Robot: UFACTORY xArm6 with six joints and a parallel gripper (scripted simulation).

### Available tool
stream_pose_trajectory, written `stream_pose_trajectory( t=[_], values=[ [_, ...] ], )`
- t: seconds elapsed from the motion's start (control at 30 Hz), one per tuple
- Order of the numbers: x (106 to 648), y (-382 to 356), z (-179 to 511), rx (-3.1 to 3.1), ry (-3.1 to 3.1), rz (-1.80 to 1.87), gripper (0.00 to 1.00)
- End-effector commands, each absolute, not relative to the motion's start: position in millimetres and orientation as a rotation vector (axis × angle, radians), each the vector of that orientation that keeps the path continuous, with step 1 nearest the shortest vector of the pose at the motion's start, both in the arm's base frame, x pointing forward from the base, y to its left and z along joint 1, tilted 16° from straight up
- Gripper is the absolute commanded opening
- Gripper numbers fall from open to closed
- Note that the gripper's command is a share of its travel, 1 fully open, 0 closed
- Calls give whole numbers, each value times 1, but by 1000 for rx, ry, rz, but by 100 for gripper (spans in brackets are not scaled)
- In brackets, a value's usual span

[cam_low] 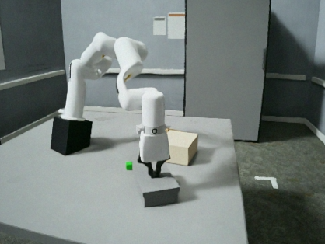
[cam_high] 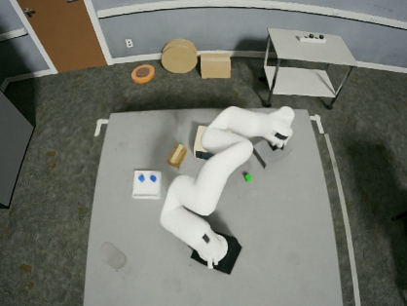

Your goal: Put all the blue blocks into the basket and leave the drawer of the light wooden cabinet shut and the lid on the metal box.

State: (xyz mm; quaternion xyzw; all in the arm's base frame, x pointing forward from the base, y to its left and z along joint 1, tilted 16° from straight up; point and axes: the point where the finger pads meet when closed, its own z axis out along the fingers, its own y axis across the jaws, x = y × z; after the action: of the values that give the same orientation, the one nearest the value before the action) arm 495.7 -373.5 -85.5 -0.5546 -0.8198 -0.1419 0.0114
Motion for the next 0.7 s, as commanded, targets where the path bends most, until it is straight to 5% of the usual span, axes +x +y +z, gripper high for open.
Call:
stream_pose_trajectory(
  t=[0.0, 0.67],
  values=[
    [497, -375, -85, -1733, -2562, -442, 0],
    [499, -373, -92, -1733, -2562, -442, 0]
  ],
)
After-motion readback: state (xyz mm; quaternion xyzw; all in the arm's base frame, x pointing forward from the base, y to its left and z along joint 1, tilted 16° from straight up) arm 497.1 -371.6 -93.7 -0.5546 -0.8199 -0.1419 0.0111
